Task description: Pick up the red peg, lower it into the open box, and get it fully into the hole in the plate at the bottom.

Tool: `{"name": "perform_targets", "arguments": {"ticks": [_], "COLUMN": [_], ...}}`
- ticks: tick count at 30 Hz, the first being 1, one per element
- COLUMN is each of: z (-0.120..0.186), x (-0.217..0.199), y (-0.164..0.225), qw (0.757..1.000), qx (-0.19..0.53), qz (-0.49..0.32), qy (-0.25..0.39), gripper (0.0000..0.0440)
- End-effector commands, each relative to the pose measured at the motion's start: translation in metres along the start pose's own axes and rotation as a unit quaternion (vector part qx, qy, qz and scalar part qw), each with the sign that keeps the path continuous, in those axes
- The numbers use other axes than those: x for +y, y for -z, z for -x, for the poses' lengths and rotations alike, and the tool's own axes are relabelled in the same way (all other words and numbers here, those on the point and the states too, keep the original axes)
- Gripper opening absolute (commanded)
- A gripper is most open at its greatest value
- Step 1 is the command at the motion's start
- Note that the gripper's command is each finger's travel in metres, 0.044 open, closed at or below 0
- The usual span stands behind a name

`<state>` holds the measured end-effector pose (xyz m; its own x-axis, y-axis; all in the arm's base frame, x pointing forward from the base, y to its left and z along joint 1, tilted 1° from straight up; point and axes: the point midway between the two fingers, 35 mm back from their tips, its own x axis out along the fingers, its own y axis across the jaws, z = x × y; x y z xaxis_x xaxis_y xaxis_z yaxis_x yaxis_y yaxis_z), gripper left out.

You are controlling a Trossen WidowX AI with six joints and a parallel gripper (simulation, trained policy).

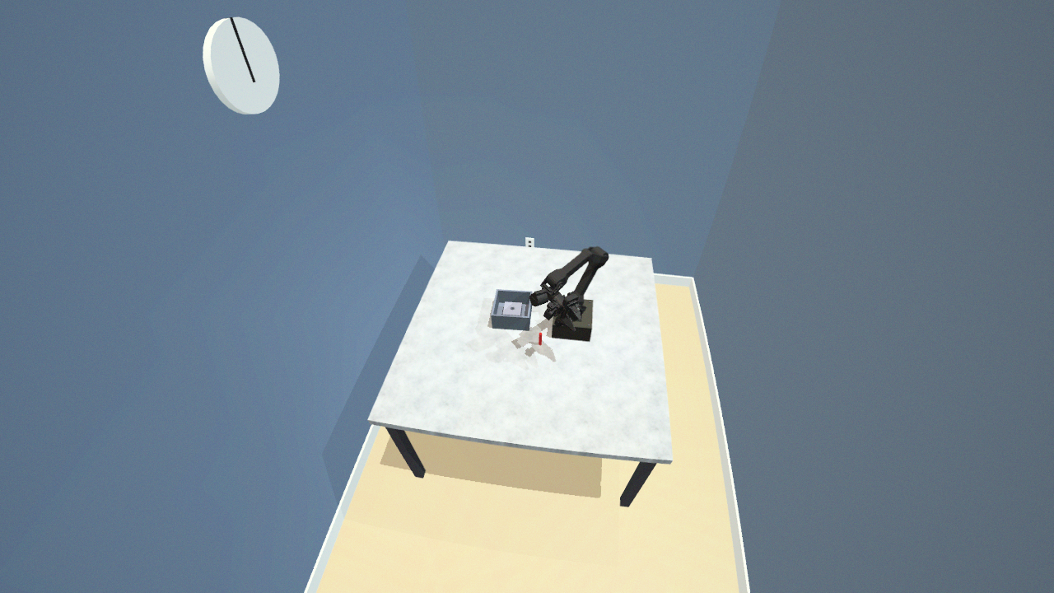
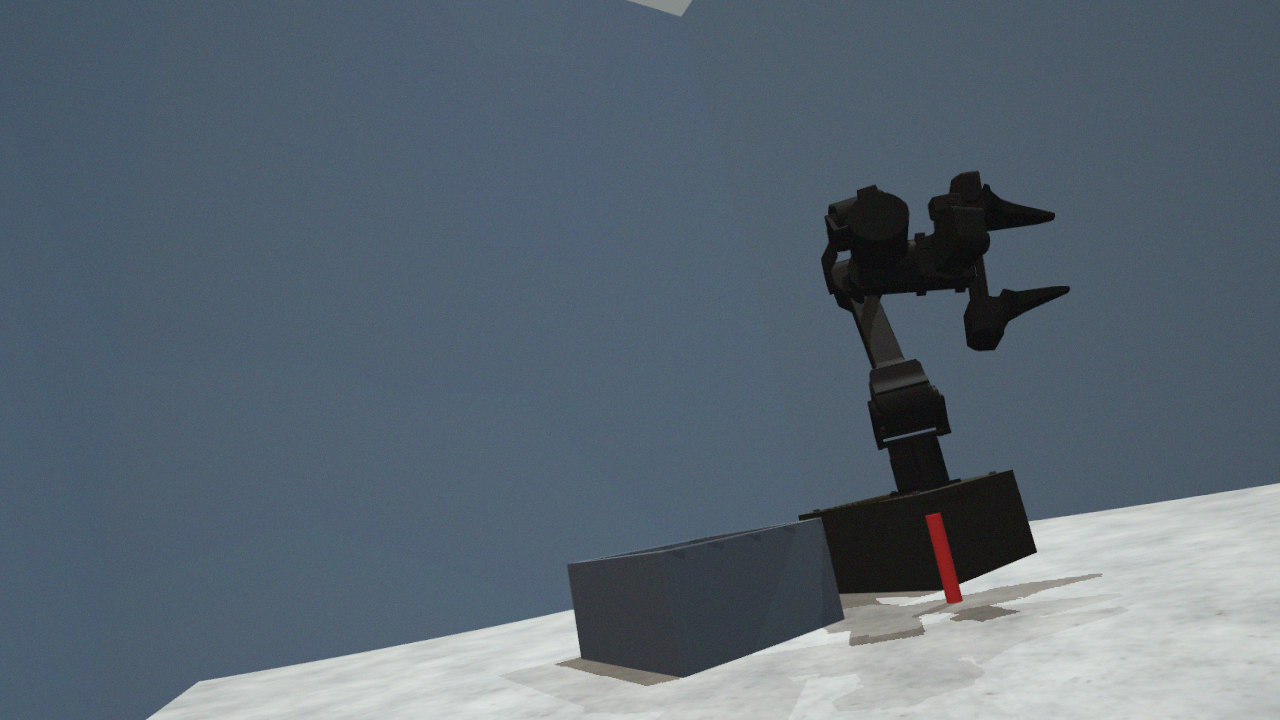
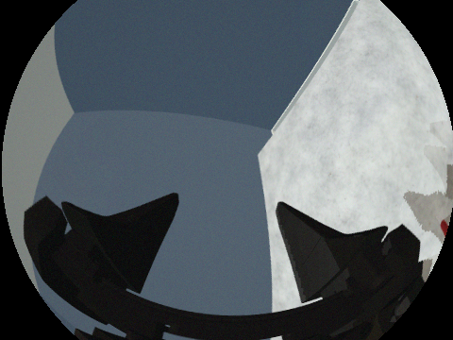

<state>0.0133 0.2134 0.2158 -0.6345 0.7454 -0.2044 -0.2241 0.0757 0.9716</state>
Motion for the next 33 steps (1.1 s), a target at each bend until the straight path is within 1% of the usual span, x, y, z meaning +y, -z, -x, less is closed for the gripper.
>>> {"name": "perform_targets", "arguments": {"ticks": [1,3,4,10,17,25,33], "z": [0.001,0.003,0.004,0.013,0.026,0.043,0.061], "x": [-0.003,-0.009,-0.012,-0.029,-0.048,-0.071,-0.094], "y": [-0.002,-0.004,-0.006,-0.012,-0.017,-0.019,-0.016], "qw": [1.000,0.999,0.998,0.985,0.956,0.907,0.840], "qx": [-0.004,-0.012,-0.016,-0.043,-0.080,-0.124,-0.165], "qz": [-0.010,-0.034,-0.046,-0.124,-0.214,-0.316,-0.413], "qy": [0.013,0.038,0.050,0.114,0.182,0.250,0.311], "gripper": [0.0413,0.0437,0.0440,0.0440,0.0440,0.0440,0.0440]}}
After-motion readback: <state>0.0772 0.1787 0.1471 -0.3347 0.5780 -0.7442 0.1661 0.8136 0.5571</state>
